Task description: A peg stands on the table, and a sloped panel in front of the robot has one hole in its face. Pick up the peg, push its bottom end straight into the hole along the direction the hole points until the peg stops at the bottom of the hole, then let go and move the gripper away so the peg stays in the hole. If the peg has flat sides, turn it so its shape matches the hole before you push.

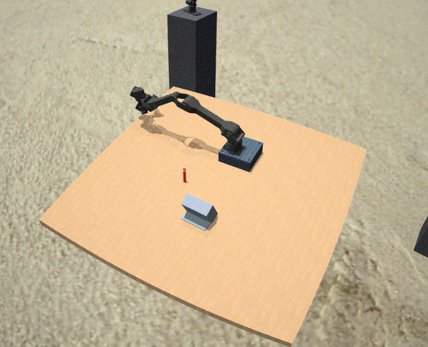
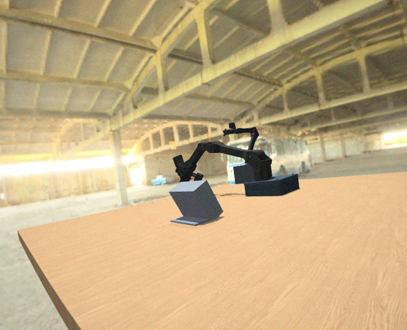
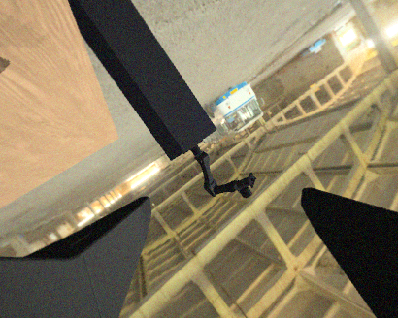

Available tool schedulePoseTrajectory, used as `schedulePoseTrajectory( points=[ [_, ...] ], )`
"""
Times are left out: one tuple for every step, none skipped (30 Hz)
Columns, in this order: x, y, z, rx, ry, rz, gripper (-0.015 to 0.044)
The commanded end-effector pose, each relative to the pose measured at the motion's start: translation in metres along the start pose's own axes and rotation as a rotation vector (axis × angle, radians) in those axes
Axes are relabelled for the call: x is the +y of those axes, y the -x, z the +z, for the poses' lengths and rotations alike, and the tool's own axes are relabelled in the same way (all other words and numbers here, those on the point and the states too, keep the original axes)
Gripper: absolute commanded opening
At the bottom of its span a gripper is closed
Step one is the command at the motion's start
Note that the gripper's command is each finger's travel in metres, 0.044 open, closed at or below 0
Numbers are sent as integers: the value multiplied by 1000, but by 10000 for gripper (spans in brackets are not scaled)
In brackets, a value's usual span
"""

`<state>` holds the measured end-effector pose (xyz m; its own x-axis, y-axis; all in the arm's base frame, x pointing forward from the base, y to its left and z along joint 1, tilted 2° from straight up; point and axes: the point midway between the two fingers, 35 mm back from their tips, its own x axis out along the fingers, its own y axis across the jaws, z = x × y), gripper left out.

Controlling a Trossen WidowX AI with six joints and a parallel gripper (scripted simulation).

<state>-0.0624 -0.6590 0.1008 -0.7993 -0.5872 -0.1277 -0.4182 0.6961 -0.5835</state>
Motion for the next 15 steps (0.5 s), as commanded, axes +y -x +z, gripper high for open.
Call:
schedulePoseTrajectory(
  points=[
    [-1,1,1,-3,-1,-2,426],
    [-3,5,2,-14,-6,-8,440],
    [-7,11,5,-31,-13,-18,440],
    [-11,18,8,-52,-22,-29,440],
    [-15,25,12,-73,-30,-39,440],
    [-19,33,15,-94,-39,-50,440],
    [-22,41,18,-116,-47,-59,440],
    [-26,48,21,-138,-55,-68,440],
    [-29,56,24,-160,-64,-77,440],
    [-33,64,27,-182,-72,-85,440],
    [-35,72,30,-204,-79,-92,440],
    [-38,80,33,-226,-87,-99,440],
    [-41,88,36,-249,-95,-106,440],
    [-43,96,39,-271,-102,-112,440],
    [-45,104,41,-294,-109,-117,440]
  ],
)
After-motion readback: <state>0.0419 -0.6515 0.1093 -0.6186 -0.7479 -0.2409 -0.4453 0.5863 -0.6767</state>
